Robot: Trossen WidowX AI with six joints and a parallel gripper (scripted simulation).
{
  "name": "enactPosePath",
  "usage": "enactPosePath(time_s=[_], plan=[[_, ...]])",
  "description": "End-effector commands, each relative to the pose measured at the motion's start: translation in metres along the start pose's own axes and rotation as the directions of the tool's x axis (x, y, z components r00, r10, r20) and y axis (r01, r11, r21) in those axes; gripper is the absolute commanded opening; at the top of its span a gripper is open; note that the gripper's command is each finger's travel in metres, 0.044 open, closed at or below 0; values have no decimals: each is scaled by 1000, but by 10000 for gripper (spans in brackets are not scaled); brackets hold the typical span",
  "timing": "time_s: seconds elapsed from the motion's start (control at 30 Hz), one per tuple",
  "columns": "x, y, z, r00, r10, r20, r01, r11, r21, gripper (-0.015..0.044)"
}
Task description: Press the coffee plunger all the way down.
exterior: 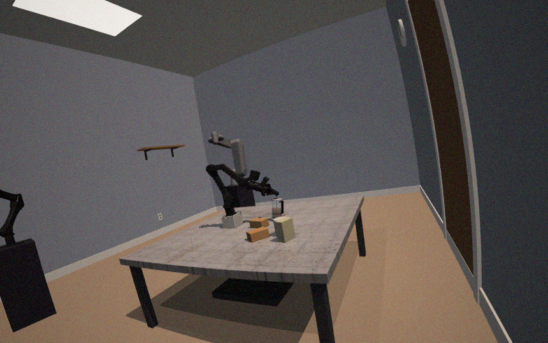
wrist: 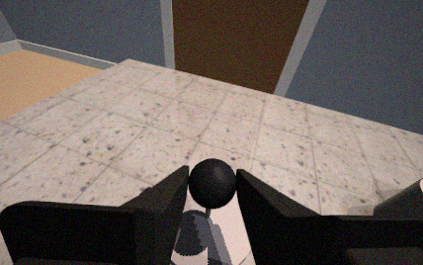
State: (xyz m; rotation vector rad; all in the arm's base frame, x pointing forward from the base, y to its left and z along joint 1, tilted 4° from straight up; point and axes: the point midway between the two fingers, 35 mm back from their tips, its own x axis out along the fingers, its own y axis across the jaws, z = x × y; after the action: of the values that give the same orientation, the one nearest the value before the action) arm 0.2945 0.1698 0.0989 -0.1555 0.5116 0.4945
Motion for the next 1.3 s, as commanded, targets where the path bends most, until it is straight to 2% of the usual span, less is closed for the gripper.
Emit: enactPosePath(time_s=[0.0,1.27], plan=[[5,0,-11,999,1,-41,-1,1000,-8,129],[8,0,-1,1000,0,-28,0,1000,-1,129]])
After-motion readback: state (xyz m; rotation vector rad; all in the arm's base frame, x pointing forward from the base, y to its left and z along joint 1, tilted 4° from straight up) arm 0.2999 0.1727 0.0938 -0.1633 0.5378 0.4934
